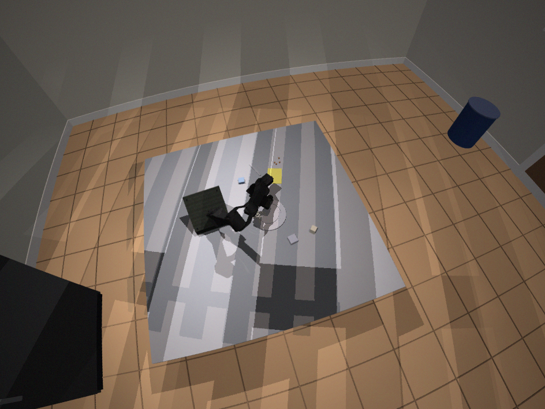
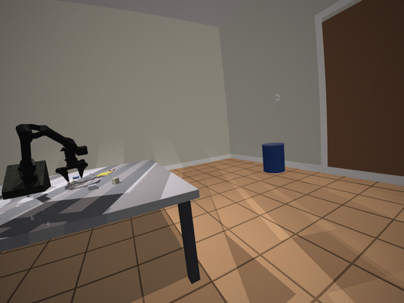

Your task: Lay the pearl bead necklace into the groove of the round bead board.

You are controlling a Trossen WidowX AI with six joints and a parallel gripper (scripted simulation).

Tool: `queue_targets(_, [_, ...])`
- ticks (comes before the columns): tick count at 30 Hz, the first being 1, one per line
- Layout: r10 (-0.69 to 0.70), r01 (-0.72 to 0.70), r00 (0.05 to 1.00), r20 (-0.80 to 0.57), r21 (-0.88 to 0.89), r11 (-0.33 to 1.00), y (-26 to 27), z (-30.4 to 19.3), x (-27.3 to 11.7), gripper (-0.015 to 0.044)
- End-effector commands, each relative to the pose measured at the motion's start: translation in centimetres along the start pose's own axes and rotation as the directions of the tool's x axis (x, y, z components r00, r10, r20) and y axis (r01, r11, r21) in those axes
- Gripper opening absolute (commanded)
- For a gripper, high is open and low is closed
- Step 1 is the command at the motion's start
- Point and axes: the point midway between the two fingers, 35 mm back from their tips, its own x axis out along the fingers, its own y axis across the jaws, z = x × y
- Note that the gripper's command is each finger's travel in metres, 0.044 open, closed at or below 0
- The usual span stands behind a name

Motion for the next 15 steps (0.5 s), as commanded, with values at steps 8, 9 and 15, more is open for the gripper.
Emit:
queue_targets(8, [0.024,-0.026,0.998,-0.062,-0.045,0.999,-0.9,0.3,-0.3,0.0335])
queue_targets(9, [0.023,-0.031,0.998,-0.060,-0.133,0.991,-1.1,0.5,-0.4,0.0309])
queue_targets(15, [0.019,-0.043,0.999,-0.045,-0.620,0.784,-2.4,1.6,-0.9,0.0151])
